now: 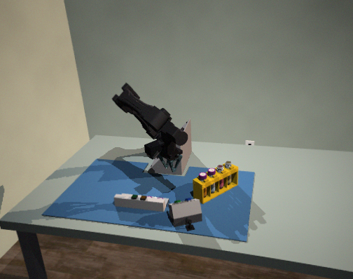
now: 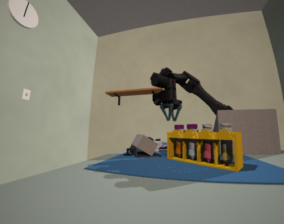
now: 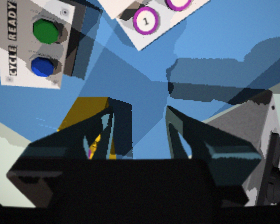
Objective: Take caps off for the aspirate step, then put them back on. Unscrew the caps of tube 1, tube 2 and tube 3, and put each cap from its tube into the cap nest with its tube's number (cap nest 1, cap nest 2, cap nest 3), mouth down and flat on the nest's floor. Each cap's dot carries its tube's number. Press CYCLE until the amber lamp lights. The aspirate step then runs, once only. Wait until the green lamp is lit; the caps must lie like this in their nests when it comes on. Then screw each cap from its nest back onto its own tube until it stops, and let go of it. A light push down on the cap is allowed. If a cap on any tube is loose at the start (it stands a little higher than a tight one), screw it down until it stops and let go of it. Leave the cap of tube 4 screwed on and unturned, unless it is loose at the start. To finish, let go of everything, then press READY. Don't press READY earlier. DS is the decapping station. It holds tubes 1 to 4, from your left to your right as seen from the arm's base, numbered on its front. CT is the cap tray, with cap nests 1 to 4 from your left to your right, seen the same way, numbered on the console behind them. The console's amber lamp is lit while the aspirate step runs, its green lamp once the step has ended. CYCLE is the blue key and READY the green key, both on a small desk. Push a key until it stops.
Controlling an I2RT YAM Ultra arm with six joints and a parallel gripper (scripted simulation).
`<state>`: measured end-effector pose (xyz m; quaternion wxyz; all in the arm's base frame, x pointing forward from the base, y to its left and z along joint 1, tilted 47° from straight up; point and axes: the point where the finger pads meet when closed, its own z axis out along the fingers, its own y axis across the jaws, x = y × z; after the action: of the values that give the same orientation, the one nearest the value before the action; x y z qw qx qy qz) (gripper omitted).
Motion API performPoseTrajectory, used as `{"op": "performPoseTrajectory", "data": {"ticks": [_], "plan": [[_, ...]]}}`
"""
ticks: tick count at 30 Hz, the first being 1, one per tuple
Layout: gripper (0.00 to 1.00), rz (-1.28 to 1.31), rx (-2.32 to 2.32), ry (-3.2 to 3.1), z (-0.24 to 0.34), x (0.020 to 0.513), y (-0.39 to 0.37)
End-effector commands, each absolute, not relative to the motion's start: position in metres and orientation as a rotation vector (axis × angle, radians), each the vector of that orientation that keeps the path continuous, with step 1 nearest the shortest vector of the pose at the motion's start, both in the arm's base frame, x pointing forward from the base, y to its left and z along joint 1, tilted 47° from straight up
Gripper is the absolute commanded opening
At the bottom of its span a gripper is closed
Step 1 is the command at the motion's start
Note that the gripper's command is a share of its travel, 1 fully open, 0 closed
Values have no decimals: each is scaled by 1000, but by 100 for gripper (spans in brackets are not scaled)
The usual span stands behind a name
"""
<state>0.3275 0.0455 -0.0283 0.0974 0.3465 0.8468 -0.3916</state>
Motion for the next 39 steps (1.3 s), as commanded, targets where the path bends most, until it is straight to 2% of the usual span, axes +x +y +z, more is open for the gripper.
{"op": "performPoseTrajectory", "data": {"ticks": [1, 21, 39], "plan": [[49, -1109, 1063, 2467, -42, 322, 73], [49, -1105, 1065, 2470, -143, 278, 174], [49, -1105, 1065, 2470, -143, 278, 175]]}}
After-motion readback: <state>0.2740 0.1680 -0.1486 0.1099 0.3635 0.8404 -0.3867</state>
